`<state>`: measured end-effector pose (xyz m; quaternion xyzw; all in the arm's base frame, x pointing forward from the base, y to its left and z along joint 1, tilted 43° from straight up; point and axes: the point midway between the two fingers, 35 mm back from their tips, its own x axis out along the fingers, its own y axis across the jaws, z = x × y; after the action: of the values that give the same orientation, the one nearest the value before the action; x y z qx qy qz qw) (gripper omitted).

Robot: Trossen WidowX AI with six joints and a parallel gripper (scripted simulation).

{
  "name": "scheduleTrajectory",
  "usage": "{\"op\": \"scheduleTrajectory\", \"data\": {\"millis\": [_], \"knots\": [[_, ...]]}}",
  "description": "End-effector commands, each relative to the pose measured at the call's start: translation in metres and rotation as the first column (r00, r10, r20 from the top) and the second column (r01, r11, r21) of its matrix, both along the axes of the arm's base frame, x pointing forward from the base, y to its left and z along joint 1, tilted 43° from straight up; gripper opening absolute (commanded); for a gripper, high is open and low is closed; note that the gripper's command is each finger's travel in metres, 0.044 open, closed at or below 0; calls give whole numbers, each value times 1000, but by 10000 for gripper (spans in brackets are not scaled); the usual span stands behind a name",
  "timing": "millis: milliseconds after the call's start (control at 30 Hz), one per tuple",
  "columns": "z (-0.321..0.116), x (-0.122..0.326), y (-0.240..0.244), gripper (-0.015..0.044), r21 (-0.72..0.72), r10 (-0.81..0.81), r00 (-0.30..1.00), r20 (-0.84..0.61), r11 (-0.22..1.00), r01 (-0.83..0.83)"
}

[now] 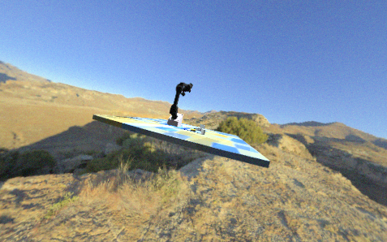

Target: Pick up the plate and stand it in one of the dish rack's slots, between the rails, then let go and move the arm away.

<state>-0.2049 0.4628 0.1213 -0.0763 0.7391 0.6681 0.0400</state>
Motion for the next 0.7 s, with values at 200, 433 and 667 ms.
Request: {"op": "scheduleTrajectory", "data": {"millis": [200, 433, 667], "knots": [[-10, 45, 12, 400, -15, -127, 982, 139, 991, 130], [-23, 109, 17, 400, -26, -264, 910, 319, 957, 287], [-34, 176, 9, 400, -29, -361, 791, 494, 902, 430]]}}
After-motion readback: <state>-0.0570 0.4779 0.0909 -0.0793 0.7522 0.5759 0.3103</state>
